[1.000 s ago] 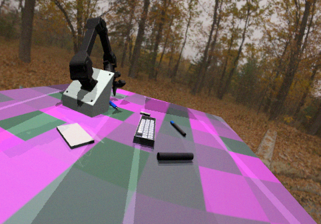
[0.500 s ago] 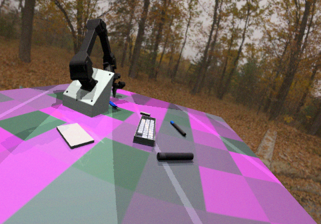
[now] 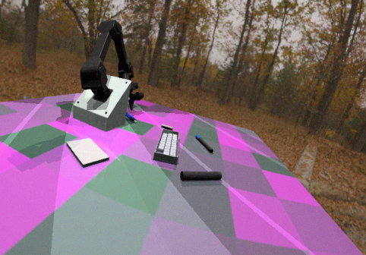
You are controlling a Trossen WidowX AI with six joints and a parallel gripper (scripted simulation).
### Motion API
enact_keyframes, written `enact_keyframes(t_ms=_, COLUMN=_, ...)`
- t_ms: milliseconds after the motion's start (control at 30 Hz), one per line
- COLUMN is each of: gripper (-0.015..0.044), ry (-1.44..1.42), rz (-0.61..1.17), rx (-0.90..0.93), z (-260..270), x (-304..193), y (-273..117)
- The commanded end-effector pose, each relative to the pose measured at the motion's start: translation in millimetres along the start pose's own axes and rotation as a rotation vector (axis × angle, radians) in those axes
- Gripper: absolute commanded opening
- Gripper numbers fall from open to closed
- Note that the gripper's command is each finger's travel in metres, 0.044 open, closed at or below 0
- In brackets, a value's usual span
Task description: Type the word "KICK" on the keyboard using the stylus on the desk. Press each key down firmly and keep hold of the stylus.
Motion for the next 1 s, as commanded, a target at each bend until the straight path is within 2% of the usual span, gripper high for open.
enact_keyframes(t_ms=0, gripper=0.015, ry=0.003, rz=0.001, rx=-0.004, z=-1, x=-2, y=4)
enact_keyframes(t_ms=967, gripper=0.015, ry=0.003, rz=0.001, rx=-0.005, z=0, x=-14, y=18)
Point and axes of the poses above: the point midway between the two fingers, 35 mm back from their tips, its own y axis out along the fingers, its own z axis across the jaws, x = y × z, the point moved 6 cm from there along -y, back along the fingers, and after that the axes turned 2 degrees about -y, right-handed, at the moved point
